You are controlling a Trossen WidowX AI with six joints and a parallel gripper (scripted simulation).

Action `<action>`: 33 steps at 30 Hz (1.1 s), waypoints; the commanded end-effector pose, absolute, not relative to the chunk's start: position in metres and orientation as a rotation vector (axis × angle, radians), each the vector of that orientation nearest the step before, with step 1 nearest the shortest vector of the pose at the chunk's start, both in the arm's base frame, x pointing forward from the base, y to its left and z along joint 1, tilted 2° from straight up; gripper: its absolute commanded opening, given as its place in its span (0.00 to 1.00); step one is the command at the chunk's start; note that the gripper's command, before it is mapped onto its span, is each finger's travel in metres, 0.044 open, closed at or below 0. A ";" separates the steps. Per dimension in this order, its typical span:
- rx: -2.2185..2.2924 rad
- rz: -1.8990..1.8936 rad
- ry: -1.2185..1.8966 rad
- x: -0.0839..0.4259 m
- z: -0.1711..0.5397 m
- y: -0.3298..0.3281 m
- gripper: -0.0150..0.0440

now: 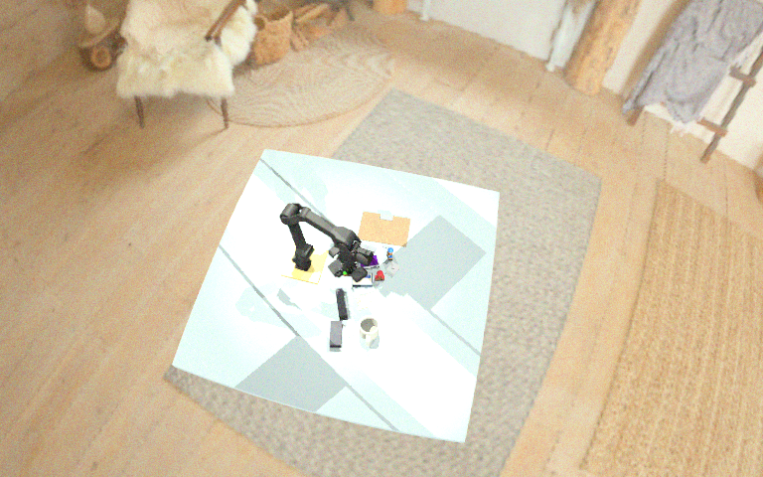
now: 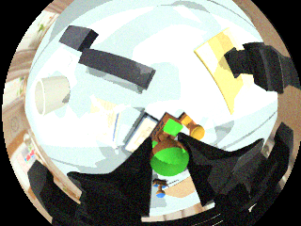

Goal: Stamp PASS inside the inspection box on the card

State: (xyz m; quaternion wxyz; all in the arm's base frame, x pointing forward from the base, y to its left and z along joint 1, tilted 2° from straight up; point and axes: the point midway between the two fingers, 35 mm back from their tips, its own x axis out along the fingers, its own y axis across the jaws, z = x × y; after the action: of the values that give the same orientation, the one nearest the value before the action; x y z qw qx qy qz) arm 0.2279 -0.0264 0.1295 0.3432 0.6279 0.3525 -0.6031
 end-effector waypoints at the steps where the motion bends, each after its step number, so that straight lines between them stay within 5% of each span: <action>1: 1.633 -1.572 0.916 0.213 0.127 -0.021 0.25; 33: 1.632 -1.572 0.917 0.206 0.080 -0.017 0.25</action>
State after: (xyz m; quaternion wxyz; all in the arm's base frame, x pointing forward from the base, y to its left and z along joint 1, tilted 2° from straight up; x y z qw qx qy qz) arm 0.2063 -0.0170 0.0846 0.3432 0.6269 0.3538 -0.6034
